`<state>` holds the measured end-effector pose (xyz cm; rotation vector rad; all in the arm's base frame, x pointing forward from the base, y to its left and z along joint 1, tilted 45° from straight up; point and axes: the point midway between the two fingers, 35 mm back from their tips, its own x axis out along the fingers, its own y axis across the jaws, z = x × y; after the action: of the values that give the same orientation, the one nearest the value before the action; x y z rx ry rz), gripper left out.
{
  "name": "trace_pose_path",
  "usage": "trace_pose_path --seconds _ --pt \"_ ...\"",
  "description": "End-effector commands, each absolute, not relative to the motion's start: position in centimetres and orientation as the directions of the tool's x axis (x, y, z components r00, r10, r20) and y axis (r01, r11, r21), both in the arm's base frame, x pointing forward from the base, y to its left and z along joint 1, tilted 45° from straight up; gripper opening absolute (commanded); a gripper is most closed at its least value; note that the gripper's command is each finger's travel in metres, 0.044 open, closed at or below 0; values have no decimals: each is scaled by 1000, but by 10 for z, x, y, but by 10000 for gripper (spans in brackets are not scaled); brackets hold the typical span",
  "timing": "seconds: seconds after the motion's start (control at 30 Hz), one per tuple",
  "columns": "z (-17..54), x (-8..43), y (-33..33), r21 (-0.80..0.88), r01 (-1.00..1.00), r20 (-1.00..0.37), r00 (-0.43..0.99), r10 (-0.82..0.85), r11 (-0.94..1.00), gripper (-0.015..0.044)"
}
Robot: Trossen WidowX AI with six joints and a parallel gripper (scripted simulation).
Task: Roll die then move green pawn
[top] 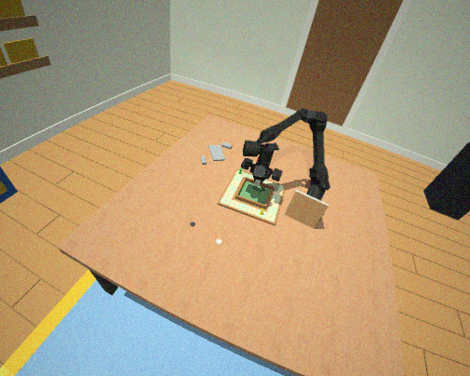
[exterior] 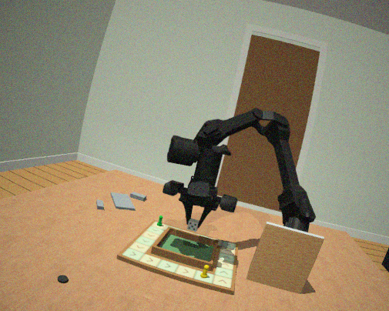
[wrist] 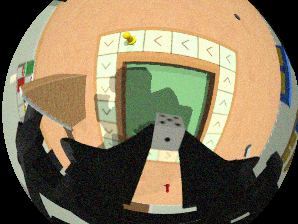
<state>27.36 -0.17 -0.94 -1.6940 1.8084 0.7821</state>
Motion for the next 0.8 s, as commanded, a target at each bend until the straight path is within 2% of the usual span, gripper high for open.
trace_pose_path --seconds 0.0,0.37,0.77 --pt "-12 271 -4 80 -995 -763 -96 -639 55 0" --pt "-21 263 -8 147 -986 -930 -166 -329 83 0" --pt "-22 262 -9 74 -996 -997 -73 35 40 0"
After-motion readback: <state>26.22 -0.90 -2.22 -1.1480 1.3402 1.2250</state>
